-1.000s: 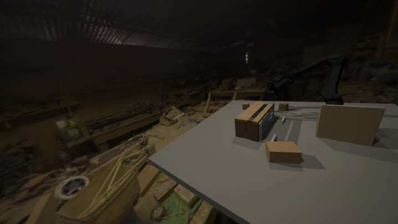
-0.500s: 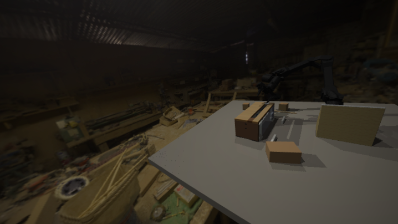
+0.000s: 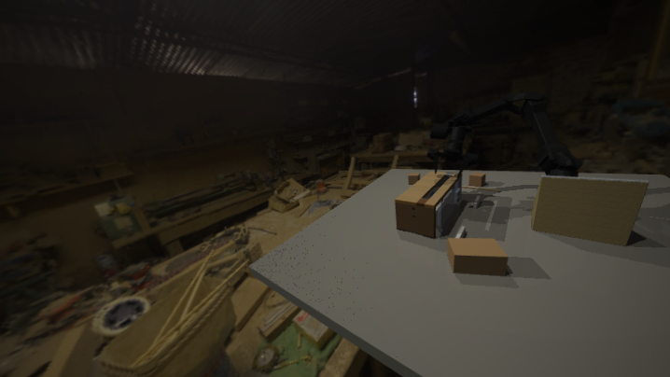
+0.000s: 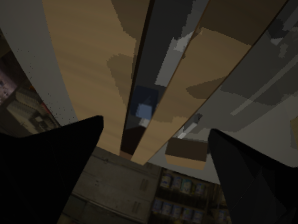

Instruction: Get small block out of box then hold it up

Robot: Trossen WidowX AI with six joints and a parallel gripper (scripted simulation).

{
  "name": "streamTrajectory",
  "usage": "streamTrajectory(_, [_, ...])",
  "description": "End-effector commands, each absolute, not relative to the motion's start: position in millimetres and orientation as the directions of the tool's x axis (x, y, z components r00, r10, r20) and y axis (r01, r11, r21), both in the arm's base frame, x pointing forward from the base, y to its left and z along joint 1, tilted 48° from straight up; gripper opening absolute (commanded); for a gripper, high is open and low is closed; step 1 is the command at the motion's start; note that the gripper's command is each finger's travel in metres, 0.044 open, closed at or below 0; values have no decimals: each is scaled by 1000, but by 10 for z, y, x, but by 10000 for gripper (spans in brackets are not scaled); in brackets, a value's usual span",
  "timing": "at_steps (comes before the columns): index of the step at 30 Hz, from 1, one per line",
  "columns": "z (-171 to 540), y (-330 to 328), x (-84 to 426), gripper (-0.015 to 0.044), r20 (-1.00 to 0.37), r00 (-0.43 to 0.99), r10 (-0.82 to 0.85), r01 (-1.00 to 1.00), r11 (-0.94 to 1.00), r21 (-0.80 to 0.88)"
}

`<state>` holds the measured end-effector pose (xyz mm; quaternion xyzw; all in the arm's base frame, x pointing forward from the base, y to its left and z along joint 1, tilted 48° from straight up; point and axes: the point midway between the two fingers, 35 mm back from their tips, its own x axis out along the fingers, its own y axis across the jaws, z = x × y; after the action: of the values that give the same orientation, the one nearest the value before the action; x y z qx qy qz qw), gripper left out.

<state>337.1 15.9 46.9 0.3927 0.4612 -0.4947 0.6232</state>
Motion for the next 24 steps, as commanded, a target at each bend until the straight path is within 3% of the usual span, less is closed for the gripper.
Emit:
streamTrajectory(1, [217,457,3170,400,-888,-15,-460,997,-73,21])
streamTrajectory(24, [124,376,3173,400,-888,-15,-460,997,-72,21])
